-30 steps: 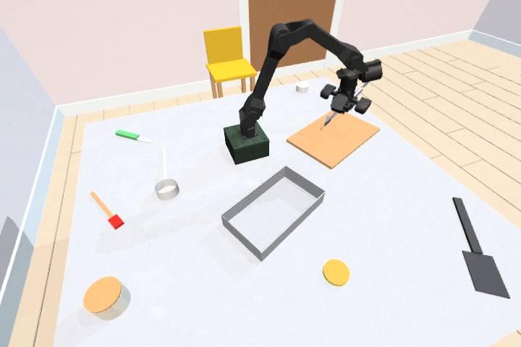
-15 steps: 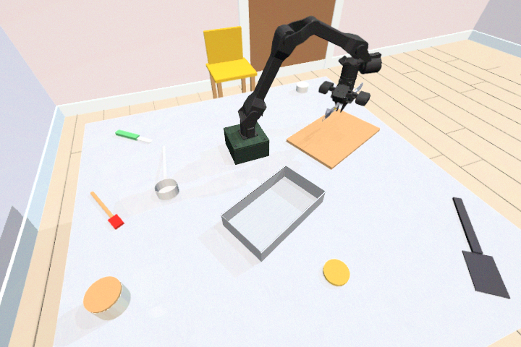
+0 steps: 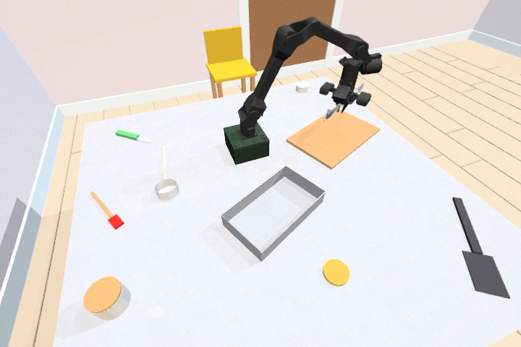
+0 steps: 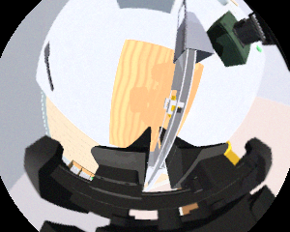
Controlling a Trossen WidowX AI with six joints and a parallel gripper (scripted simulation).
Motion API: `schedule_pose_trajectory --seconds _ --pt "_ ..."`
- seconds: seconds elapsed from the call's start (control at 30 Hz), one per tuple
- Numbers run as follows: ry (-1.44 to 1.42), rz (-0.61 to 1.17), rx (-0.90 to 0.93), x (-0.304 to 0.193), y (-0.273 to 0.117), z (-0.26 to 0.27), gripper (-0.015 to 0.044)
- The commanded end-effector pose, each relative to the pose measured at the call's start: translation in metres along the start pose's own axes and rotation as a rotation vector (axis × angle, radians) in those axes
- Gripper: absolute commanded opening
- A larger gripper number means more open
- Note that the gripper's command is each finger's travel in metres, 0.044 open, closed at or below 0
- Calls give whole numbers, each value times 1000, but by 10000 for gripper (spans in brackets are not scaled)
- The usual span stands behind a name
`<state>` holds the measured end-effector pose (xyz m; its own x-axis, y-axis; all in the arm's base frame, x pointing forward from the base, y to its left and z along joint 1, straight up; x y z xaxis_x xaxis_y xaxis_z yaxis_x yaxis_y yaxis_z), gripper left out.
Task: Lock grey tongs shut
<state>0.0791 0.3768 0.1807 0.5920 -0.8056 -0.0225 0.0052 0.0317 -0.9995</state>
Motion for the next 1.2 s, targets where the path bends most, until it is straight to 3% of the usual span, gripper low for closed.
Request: schedule_pose_trajectory --seconds 0.0,1.17 --pt "-5 -6 -1 0 8 0 -150" --pt "-5 -6 -1 1 64 0 -150"
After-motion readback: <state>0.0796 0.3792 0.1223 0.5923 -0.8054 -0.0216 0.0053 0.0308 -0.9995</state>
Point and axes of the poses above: the point midway between the two fingers, 35 mm back from their tips, its own y axis out along the fingers, its own z axis across the jaws, x = y × z, the point moved 10 cm from there along -y, back along the fingers, and after that the axes turned 4 degrees about -y, right-handed, at the moved point
